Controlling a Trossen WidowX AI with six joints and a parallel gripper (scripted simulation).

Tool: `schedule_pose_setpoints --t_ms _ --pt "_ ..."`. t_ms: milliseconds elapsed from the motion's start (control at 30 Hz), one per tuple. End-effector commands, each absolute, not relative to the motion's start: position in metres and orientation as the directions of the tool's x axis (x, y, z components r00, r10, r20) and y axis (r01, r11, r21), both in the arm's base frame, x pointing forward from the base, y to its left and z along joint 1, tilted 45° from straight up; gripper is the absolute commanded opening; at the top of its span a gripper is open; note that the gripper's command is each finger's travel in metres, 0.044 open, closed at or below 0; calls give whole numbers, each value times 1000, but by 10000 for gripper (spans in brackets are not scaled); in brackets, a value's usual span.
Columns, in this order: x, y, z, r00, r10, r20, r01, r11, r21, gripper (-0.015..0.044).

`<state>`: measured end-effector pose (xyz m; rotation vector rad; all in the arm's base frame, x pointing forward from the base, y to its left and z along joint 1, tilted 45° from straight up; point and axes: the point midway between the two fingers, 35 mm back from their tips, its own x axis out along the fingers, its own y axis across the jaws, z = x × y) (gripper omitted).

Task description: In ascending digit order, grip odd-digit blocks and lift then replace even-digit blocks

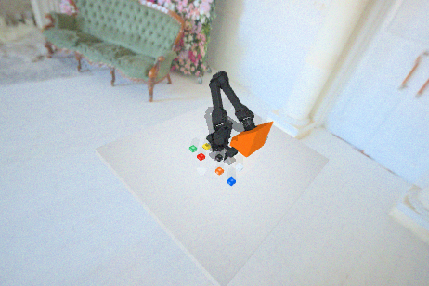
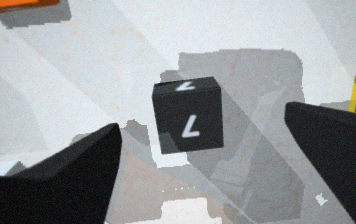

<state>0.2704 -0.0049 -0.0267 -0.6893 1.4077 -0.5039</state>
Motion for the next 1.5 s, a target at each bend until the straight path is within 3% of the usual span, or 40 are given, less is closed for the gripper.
schedule_pose_setpoints --t_ms 0,133,500,1467 --pt "269 -10 -31 110 -695 -711 -87 706 -703 400" --pt "270 -12 -33 111 -695 -710 -87 705 -704 400" --pt "270 -12 -33 111 -695 -710 -87 705 -704 120" --pt "270 -12 -33 111 -695 -710 -87 705 -704 120"
